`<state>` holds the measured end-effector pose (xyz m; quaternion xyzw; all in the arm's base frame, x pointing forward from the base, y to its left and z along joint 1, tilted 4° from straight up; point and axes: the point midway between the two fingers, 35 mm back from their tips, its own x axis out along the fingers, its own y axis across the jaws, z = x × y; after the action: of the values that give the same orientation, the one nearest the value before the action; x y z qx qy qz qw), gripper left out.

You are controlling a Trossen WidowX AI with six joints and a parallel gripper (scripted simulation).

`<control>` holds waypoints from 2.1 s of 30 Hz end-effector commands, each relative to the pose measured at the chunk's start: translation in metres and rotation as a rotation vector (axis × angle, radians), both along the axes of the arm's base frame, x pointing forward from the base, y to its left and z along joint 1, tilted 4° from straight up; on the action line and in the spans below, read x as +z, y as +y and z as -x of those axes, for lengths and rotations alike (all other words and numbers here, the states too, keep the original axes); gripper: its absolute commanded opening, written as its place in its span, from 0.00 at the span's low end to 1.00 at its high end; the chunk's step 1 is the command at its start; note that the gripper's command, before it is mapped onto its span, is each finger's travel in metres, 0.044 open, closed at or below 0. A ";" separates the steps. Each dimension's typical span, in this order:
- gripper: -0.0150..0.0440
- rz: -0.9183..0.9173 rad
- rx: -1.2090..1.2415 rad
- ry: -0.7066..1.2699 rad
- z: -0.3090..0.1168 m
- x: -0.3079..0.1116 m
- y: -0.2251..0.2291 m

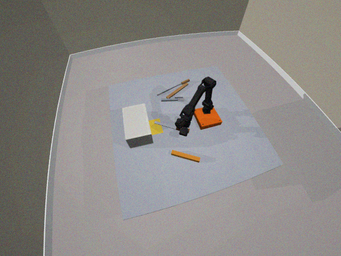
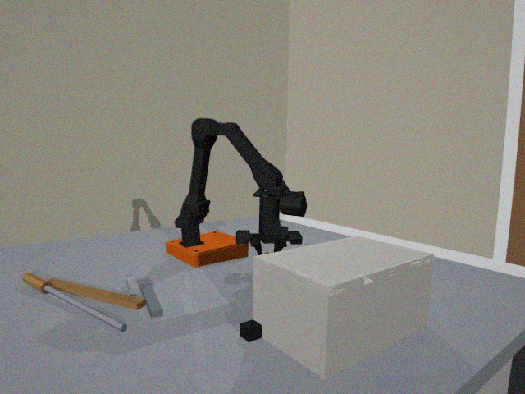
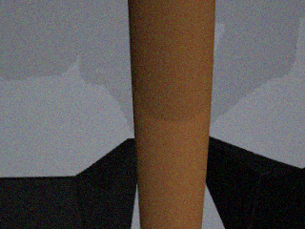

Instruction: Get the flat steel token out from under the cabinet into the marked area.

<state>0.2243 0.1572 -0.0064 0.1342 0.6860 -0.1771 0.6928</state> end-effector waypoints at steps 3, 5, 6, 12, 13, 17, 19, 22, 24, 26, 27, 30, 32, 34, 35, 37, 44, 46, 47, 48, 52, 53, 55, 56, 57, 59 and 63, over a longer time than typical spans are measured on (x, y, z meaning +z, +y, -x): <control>0.25 -0.011 0.006 -0.003 0.000 0.002 0.012; 0.25 -0.011 0.006 -0.003 0.001 0.002 0.014; 0.25 -0.012 0.006 -0.003 0.001 0.002 0.015; 0.25 -0.012 0.006 -0.003 0.003 0.001 0.022; 0.25 -0.012 0.006 -0.003 0.003 0.001 0.024; 0.25 -0.013 0.006 -0.003 0.005 0.001 0.028; 0.25 -0.013 0.006 -0.003 0.005 0.001 0.031; 0.25 -0.013 0.006 -0.003 0.006 0.001 0.035; 0.25 -0.013 0.006 -0.003 0.007 0.001 0.037; 0.25 -0.014 0.006 -0.003 0.007 0.001 0.039; 0.25 -0.014 0.006 -0.003 0.007 0.000 0.041; 0.25 -0.014 0.006 -0.003 0.008 0.000 0.044; 0.25 -0.014 0.006 -0.002 0.008 0.000 0.047; 0.25 -0.015 0.006 -0.002 0.009 0.000 0.049; 0.25 -0.015 0.006 -0.002 0.009 0.000 0.051; 0.25 -0.015 0.006 -0.002 0.010 0.000 0.054; 0.25 -0.016 0.006 -0.002 0.011 0.000 0.063; 0.25 -0.016 0.006 -0.002 0.012 0.000 0.065; 0.25 -0.016 0.006 -0.002 0.012 0.000 0.067; 0.25 -0.016 0.006 -0.002 0.012 -0.001 0.068; 0.25 -0.017 0.006 -0.002 0.012 -0.001 0.072; 0.25 -0.017 0.006 -0.002 0.012 -0.001 0.073; 0.25 -0.017 0.006 -0.002 0.012 -0.001 0.075; 0.25 -0.017 0.006 -0.002 0.012 -0.001 0.076; 0.25 -0.017 0.006 -0.002 0.013 -0.001 0.077; 0.25 -0.017 0.006 -0.002 0.013 -0.001 0.078; 0.25 -0.017 0.006 -0.002 0.013 -0.001 0.078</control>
<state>0.2103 0.2301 -0.0095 0.1365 0.6869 -0.1750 0.6920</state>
